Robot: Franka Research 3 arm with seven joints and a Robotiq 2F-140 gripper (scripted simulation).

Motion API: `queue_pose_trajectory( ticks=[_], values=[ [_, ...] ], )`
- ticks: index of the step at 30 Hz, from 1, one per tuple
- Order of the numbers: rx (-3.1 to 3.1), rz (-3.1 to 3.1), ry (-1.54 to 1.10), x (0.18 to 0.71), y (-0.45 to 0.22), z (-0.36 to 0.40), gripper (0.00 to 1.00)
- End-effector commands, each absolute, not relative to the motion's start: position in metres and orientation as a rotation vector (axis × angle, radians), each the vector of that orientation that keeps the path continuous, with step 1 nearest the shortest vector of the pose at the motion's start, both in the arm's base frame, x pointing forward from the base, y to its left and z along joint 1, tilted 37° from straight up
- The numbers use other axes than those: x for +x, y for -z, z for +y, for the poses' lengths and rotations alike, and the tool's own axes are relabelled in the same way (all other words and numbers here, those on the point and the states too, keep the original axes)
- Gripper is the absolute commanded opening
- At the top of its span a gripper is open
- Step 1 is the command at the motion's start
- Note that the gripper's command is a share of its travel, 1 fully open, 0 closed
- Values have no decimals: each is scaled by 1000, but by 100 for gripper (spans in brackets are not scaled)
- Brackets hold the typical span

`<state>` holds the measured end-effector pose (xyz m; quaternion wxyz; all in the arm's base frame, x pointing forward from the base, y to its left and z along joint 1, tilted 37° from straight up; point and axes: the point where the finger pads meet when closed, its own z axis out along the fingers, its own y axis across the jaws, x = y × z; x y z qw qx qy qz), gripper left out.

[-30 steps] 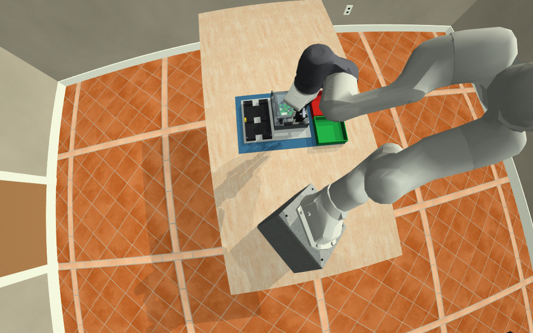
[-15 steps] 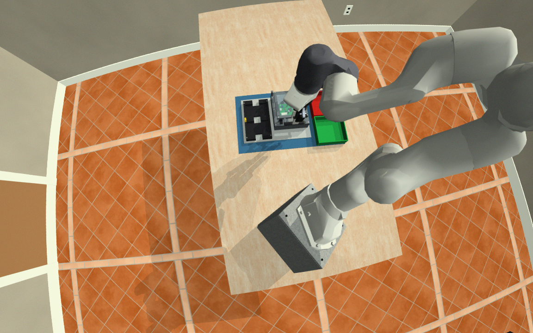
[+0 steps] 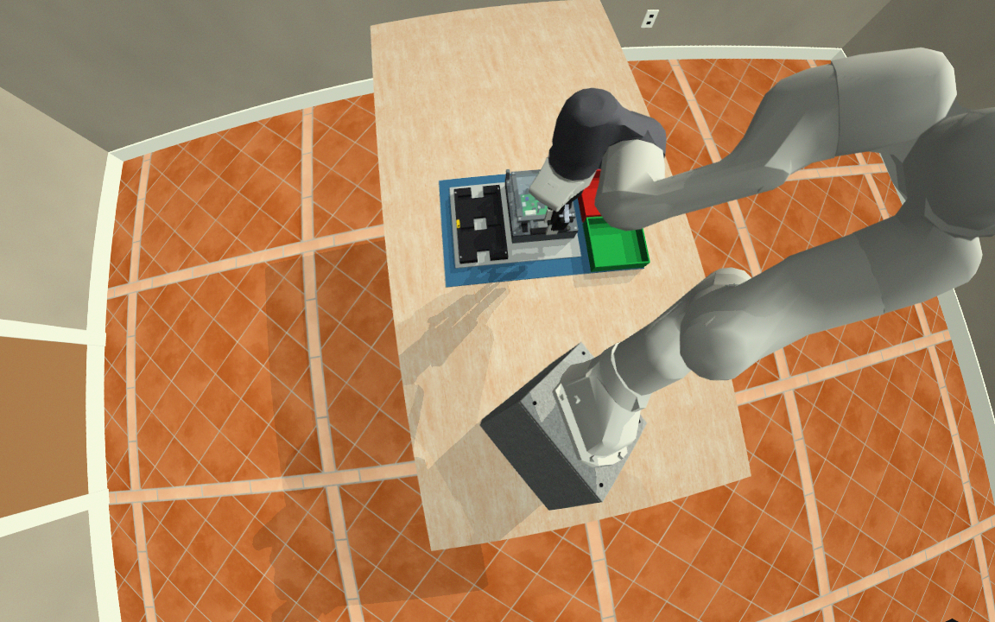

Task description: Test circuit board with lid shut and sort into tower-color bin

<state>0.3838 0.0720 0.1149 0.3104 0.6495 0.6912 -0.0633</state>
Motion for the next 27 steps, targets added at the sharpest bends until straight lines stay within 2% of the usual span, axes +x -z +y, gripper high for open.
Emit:
queue_pose_trajectory(
  ticks=[1, 27],
  values=[
    [1723, 1820, 157, 385, -111, 71, 16],
    [1723, 1820, 157, 386, -109, 69, 16]
  ],
)
